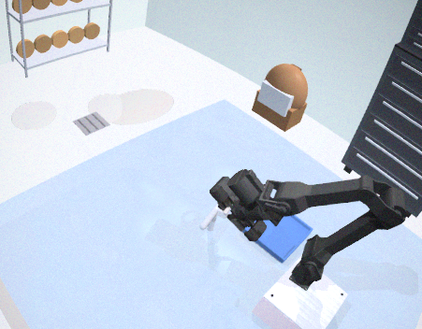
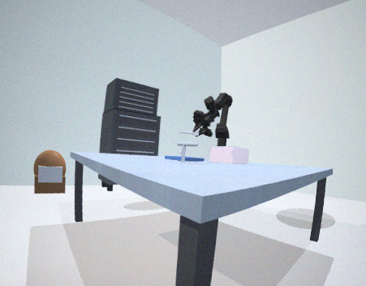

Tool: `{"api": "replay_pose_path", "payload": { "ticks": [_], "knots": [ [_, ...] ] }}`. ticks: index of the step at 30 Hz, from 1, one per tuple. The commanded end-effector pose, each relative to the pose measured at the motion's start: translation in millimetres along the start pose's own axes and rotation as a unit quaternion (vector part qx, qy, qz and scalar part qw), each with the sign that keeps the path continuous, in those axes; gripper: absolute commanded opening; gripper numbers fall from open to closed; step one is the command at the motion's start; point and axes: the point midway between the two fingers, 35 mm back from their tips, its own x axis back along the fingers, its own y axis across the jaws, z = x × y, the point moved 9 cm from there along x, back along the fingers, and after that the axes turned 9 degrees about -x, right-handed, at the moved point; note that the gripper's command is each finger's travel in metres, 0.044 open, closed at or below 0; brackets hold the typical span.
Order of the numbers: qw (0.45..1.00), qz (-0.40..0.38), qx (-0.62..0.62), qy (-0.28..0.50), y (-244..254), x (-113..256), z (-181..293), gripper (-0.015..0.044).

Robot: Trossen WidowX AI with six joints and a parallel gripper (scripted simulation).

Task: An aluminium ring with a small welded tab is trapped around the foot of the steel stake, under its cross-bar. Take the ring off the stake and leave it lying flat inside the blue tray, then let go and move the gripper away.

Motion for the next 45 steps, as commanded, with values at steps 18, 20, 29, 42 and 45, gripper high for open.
{"api": "replay_pose_path", "payload": {
  "ticks": [18, 20, 29, 42, 45],
  "knots": [
    [0.998, 0.040, 0.029, 0.029, -8, -7, -20, 0.0000],
    [0.997, 0.050, 0.045, 0.035, -8, -8, -23, 0.0000],
    [0.987, 0.086, 0.114, 0.071, -8, -14, -35, 0.0000],
    [0.963, 0.118, 0.200, 0.137, -10, -21, -54, 0.0000],
    [0.956, 0.122, 0.217, 0.153, -10, -22, -58, 0.0000]
  ]
}}
